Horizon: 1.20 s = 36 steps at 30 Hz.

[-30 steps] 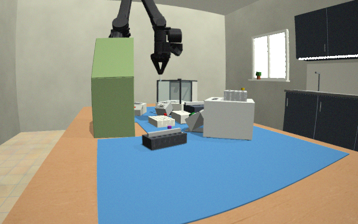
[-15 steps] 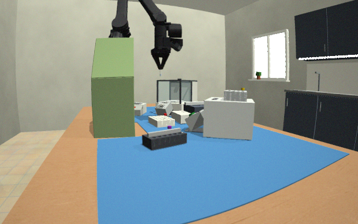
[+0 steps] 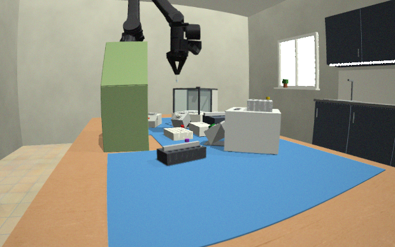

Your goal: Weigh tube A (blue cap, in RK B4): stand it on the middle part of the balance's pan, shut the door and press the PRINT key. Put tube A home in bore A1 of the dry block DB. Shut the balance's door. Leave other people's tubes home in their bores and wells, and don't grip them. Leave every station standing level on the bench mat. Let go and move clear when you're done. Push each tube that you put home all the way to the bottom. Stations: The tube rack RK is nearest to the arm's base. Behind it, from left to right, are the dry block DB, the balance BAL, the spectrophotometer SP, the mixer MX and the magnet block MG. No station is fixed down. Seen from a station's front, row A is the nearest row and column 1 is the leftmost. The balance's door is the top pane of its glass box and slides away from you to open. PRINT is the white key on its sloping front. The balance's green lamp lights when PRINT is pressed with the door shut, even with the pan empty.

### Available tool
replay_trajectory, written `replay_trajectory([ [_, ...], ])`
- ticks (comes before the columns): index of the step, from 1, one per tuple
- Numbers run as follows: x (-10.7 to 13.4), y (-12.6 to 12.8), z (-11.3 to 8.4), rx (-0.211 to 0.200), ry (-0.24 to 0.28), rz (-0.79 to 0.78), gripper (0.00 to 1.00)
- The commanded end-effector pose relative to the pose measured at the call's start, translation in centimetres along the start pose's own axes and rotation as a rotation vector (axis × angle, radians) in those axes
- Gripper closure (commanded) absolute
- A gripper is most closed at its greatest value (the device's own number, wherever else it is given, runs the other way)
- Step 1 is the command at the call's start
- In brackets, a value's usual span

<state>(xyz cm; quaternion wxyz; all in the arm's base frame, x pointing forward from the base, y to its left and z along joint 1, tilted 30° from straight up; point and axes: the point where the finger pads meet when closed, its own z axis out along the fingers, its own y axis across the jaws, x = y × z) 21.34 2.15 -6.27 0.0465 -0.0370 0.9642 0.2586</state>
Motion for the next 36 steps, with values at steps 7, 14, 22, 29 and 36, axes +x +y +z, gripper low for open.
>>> replay_trajectory([
  [7,-0.7,-0.2,-0.3,0.004,-0.006,-0.012,0.91],
  [14,-0.7,-0.2,-0.3,0.004,-0.006,-0.012,0.91],
  [22,-0.7,-0.2,-0.3,0.004,-0.006,-0.012,0.91],
  [29,-0.7,-0.2,-0.3,0.004,-0.006,-0.012,0.91],
  [36,-3.5,2.0,-0.5,0.012,-0.034,-0.069,0.91],
])
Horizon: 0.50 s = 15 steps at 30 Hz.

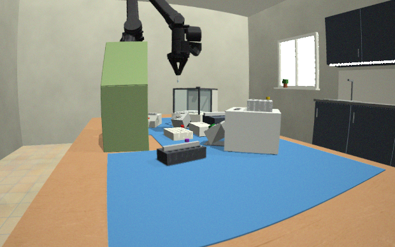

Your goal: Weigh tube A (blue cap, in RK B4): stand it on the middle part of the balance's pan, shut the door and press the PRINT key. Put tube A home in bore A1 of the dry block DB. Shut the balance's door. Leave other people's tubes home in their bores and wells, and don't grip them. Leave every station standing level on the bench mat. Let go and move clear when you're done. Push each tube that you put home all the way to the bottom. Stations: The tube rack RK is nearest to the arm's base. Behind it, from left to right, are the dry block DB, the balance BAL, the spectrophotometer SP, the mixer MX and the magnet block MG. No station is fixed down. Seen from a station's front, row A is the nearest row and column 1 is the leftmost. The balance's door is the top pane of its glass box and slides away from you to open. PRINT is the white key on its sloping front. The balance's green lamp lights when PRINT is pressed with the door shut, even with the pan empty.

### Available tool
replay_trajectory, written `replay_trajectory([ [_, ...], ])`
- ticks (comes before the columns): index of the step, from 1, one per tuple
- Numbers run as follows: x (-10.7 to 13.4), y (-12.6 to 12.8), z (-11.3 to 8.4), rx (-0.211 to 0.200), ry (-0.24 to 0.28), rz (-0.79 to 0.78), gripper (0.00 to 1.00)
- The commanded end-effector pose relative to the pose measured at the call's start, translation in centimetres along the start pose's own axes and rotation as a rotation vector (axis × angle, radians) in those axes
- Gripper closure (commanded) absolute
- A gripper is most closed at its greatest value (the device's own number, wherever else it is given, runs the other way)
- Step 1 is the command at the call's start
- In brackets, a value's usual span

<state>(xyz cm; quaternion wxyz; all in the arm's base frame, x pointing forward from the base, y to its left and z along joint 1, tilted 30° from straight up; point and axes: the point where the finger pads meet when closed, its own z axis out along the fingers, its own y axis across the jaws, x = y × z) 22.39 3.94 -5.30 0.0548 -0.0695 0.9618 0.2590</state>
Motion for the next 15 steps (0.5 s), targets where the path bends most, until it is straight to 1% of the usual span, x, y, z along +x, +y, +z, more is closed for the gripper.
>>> replay_trajectory([
  [1,-2.5,0.7,-0.6,0.014,-0.021,-0.027,0.91],
  [6,-5.2,4.2,-0.7,0.01,-0.022,-0.082,0.91],
  [7,-5.3,4.2,-0.7,0.01,-0.022,-0.082,0.91],
  [8,-5.8,4.9,-0.7,0.009,-0.021,-0.115,0.91],
  [10,-6.8,6.3,-0.7,0.008,-0.022,-0.126,0.91],
  [12,-7.9,7.7,-0.7,0.006,-0.021,-0.17,0.91],
  [13,-8.2,8.2,-0.5,0.005,-0.012,-0.164,0.91],
  [14,-8.6,8.8,-0.2,0.003,-0.003,-0.193,0.91],
  [15,-9.1,9.4,-0.2,0.003,-0.003,-0.203,0.91],
])
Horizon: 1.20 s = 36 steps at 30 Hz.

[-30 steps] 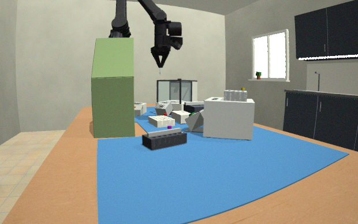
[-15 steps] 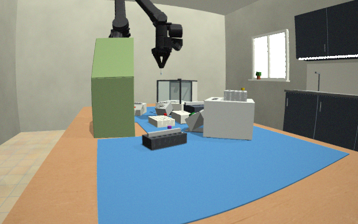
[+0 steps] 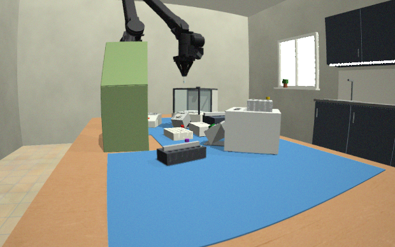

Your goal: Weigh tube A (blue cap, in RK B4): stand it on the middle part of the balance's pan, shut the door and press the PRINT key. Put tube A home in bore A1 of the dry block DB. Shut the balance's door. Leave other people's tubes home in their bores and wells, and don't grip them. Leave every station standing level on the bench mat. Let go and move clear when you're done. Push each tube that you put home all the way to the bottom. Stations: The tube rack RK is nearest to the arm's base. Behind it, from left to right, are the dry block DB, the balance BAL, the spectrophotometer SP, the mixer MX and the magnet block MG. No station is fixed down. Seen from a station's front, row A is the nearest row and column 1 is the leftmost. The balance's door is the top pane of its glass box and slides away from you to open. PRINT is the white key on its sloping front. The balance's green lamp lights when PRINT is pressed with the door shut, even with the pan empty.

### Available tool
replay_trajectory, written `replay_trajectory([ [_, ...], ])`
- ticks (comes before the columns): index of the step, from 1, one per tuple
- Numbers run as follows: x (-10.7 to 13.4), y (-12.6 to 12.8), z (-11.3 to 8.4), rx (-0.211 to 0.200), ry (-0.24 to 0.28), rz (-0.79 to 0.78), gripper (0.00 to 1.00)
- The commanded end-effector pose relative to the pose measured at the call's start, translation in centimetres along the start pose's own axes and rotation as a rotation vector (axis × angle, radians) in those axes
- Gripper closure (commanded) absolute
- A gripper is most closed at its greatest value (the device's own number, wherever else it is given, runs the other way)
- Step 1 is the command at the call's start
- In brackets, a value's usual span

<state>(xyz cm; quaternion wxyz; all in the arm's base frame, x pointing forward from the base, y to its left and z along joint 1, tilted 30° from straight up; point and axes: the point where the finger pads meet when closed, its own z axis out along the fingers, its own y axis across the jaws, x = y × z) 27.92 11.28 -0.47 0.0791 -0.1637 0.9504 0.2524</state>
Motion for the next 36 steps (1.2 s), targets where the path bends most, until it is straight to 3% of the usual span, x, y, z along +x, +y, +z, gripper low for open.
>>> replay_trajectory([
  [1,-2.5,1.2,-0.2,0.003,-0.004,-0.007,0.91],
  [17,-12.0,9.2,0.0,-0.002,0.003,-0.228,0.91],
  [19,-12.0,9.2,0.0,-0.002,0.003,-0.228,0.91],
  [22,-14.0,10.8,0.0,-0.004,0.004,-0.335,0.91],
  [28,-17.9,14.1,0.0,-0.005,0.003,-0.378,0.91],
  [31,-18.2,14.3,0.0,-0.007,0.003,-0.367,0.91],
  [33,-16.5,12.1,0.4,0.002,0.029,-0.327,0.91],
  [36,-16.4,12.1,0.4,0.002,0.029,-0.33,0.91],
])
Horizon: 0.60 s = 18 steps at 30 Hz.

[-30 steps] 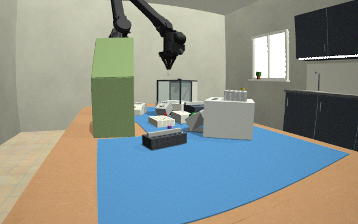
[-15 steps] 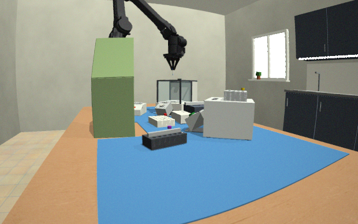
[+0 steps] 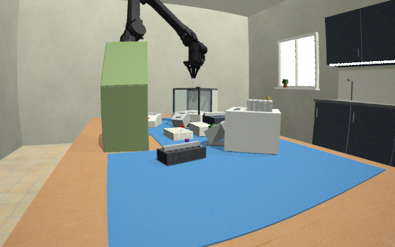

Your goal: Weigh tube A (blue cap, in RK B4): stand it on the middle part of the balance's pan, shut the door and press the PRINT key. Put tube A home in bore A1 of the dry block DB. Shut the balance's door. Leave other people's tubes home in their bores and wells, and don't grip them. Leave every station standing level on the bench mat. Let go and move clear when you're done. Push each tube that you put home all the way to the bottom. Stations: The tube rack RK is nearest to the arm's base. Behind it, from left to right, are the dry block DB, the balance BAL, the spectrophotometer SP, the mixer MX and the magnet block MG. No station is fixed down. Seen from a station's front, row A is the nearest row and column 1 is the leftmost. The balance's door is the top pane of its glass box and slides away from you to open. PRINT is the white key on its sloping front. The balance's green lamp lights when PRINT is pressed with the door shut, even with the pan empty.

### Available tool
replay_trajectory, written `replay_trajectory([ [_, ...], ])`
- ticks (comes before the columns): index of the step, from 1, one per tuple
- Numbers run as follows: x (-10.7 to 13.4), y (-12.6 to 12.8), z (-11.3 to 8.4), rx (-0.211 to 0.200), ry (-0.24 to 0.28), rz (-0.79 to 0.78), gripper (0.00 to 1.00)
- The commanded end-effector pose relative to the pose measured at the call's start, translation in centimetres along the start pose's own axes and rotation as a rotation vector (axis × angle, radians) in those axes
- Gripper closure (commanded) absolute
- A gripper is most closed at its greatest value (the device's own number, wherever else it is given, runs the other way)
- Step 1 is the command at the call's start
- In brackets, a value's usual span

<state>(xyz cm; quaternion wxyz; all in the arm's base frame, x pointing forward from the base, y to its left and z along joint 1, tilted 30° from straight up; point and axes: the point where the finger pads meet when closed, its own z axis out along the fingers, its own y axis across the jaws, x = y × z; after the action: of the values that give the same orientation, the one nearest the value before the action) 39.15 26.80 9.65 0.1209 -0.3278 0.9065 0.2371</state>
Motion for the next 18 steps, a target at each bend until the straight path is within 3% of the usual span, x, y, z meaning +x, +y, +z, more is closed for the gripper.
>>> replay_trajectory([
  [1,0.9,-0.2,0.9,-0.004,0.03,0.002,0.91],
  [4,-0.7,-0.1,-0.4,0.004,-0.012,-0.007,0.91],
  [18,-0.7,-0.1,-0.4,0.004,-0.012,-0.007,0.91],
])
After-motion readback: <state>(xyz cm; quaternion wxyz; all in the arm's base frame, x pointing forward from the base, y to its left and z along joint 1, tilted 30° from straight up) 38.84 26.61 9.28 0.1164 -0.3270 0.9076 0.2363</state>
